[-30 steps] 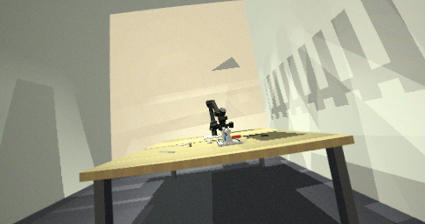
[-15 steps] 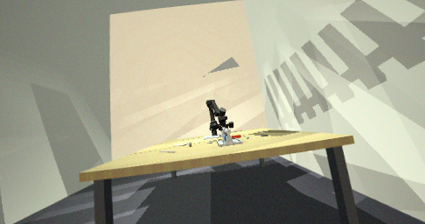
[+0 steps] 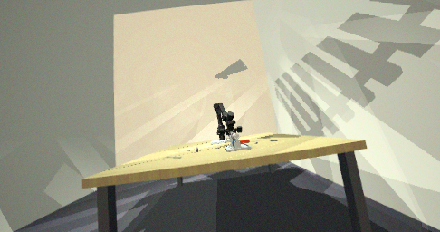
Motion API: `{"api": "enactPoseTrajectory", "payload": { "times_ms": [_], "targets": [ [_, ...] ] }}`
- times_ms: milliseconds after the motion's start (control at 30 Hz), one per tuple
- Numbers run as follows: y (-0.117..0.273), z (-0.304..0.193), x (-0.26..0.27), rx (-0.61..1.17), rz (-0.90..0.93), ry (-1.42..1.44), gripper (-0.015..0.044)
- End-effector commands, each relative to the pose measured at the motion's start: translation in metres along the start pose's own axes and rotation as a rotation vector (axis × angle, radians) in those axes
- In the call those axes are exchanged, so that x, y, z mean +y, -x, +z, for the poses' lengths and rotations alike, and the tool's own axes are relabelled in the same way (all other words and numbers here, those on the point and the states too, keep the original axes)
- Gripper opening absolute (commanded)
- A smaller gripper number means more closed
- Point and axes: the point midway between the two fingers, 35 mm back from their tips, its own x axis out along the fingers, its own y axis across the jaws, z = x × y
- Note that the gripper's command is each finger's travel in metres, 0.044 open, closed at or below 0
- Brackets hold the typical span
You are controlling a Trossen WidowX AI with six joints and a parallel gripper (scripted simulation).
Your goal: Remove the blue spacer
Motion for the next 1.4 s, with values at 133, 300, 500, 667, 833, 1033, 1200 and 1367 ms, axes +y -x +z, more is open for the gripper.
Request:
{"api": "enactPoseTrajectory", "payload": {
  "times_ms": [133,300,500,667,833,1033,1200,1367],
  "targets": [
    [-0.003,0.003,0.000,-0.001,-0.001,0.005,0.0000],
    [-0.004,0.004,0.000,-0.001,-0.001,0.005,0.0000],
    [-0.006,0.006,0.000,-0.001,-0.001,0.005,0.0000],
    [-0.007,0.007,0.000,-0.001,-0.001,0.005,0.0000],
    [-0.008,0.008,0.000,-0.001,-0.001,0.005,0.0000],
    [-0.010,0.010,0.000,-0.001,-0.001,0.005,0.0000],
    [-0.011,0.011,0.000,-0.002,-0.001,0.005,0.0000],
    [-0.012,0.012,0.000,-0.002,-0.001,0.005,0.0000]
  ]
}}
